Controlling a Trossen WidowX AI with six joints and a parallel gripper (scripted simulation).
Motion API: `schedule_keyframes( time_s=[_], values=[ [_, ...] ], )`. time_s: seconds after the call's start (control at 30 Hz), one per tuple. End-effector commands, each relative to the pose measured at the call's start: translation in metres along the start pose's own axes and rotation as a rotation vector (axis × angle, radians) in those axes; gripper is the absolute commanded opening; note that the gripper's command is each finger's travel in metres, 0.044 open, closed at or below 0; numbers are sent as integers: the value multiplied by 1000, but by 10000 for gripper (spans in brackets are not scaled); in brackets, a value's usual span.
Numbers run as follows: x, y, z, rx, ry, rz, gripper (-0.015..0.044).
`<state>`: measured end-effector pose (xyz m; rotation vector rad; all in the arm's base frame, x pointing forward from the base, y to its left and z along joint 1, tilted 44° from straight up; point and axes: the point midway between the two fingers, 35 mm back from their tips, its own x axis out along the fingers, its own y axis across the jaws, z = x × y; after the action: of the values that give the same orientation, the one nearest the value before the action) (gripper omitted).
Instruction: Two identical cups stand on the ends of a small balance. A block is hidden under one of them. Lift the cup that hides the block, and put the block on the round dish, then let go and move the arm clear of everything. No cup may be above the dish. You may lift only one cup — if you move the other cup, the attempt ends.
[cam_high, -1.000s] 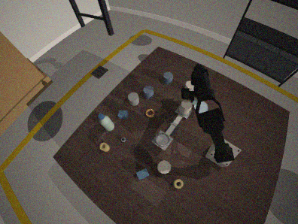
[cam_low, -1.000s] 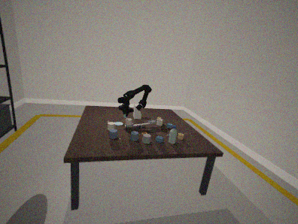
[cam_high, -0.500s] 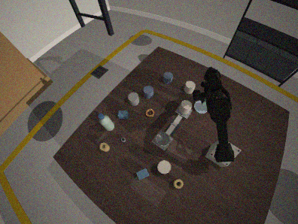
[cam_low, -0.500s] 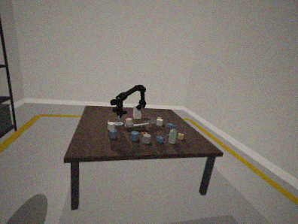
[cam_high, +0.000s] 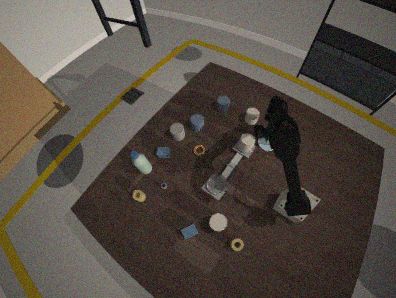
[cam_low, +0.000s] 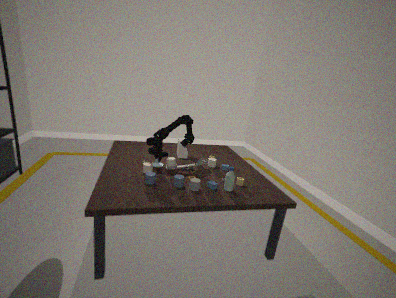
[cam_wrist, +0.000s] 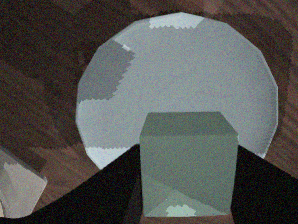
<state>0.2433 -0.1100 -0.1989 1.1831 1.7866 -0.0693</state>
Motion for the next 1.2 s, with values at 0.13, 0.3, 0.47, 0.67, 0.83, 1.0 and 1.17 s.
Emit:
schedule_keyframes(
  time_s=[0.13, 0.3, 0.47, 0.67, 0.83, 1.0, 1.17],
  values=[
    [8, 1, 1, 3, -9, 7, 0],
    [16, 1, 1, 2, -8, 7, 0],
    [14, 1, 2, -3, -10, 2, 79],
    [14, 1, 2, -3, -10, 2, 236],
    [14, 1, 2, -3, -10, 2, 368],
    [-15, 1, 6, -31, -23, -3, 440],
    [-44, 0, 1, 3, -10, 5, 440]
  ],
)
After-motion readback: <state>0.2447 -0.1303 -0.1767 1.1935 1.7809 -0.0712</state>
